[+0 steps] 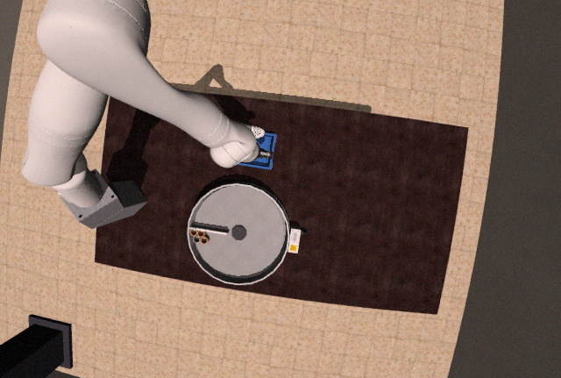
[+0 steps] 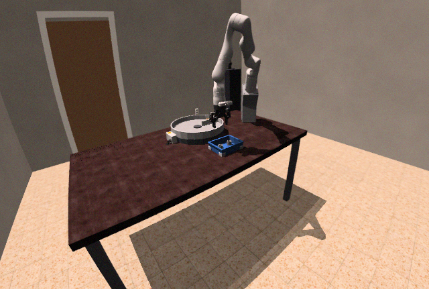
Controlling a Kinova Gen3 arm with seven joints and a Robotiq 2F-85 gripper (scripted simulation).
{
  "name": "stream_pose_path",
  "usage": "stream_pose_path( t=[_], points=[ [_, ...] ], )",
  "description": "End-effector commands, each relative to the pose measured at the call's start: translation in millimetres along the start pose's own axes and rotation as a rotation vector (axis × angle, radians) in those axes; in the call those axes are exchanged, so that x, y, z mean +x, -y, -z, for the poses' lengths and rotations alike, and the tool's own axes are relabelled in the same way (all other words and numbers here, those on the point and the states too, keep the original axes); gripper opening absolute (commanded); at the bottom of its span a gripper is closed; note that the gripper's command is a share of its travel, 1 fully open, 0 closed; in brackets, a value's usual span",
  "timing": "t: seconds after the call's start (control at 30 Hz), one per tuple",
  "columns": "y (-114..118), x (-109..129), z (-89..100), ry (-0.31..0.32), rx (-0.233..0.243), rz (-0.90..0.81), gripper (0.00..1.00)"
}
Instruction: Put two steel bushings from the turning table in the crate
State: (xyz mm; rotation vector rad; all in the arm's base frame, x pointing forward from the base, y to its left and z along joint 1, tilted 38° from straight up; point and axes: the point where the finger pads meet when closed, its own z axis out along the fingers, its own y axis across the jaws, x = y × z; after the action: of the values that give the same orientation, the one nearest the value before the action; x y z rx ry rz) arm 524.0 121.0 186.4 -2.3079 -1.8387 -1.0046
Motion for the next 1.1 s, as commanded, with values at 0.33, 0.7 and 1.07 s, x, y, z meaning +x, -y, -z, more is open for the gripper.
stream_pose_path(
  t=[0.33, 0.7, 1.07],
  points=[
    [3, -1, 4.6, -0.001, -0.004, 0.235, 1.00],
    [5, 1, 3.7, -0.006, 0.003, 0.282, 1.00],
    [9, 1, 6.5, -0.007, 0.003, 0.470, 1.00]
  ],
)
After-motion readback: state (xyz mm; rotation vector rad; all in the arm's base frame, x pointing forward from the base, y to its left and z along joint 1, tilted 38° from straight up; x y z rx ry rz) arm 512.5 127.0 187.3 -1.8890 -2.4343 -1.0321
